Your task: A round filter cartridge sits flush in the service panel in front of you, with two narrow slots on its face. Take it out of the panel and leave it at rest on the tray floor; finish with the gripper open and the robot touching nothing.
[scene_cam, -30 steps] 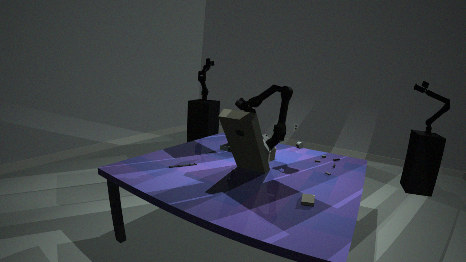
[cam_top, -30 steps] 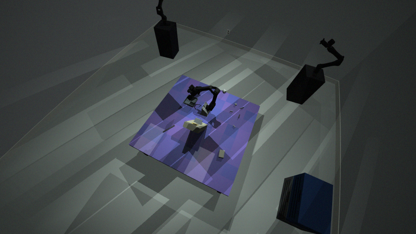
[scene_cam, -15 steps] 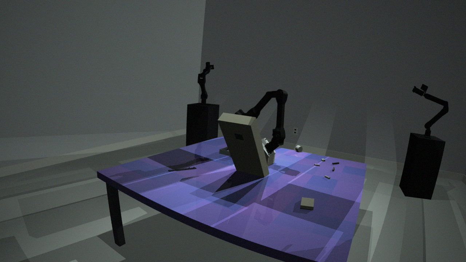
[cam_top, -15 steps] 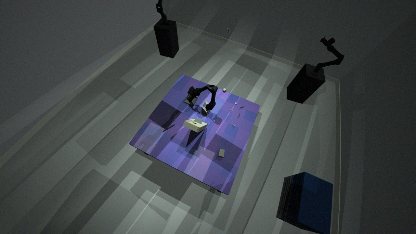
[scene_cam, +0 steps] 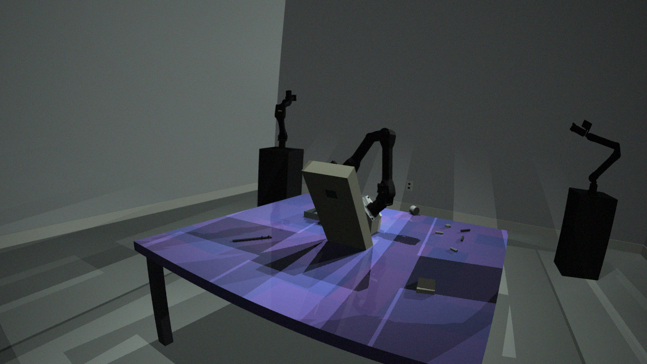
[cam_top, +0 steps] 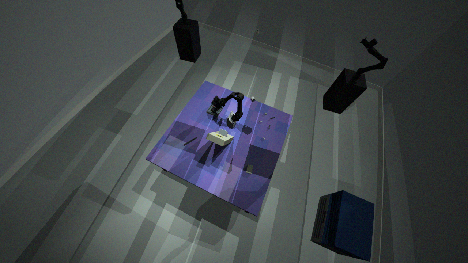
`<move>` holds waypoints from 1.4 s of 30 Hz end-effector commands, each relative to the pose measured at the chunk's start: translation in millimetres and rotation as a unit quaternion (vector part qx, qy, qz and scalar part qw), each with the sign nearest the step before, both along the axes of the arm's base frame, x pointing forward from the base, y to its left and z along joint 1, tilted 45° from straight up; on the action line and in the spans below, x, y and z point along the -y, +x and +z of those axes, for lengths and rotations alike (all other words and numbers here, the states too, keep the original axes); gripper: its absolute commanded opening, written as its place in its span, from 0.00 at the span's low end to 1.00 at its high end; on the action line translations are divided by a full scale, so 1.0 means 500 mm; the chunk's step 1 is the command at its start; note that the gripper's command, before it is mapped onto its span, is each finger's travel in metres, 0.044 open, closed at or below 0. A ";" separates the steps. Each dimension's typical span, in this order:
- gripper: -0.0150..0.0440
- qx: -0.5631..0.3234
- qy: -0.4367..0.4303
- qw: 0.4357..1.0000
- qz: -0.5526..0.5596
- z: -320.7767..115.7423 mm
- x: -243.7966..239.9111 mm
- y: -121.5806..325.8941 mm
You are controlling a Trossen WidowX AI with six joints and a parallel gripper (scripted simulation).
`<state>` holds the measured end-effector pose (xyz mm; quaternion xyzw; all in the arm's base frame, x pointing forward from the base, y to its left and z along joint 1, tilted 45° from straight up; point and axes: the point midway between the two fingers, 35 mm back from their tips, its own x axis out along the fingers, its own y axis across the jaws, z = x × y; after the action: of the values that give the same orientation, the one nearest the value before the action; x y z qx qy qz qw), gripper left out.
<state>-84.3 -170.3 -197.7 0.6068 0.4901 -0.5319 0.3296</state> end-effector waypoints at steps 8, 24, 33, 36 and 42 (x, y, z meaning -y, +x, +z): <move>0.92 0.000 0.000 1.000 0.000 0.000 0.001 0.000; 1.00 -0.002 0.000 1.000 0.003 0.083 0.082 -0.016; 1.00 -0.002 0.000 1.000 0.003 0.083 0.082 -0.016; 1.00 -0.002 0.000 1.000 0.003 0.083 0.082 -0.016; 1.00 -0.002 0.000 1.000 0.003 0.083 0.082 -0.016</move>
<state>-93.7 -215.1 -154.5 0.6025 0.4900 -0.5354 0.3320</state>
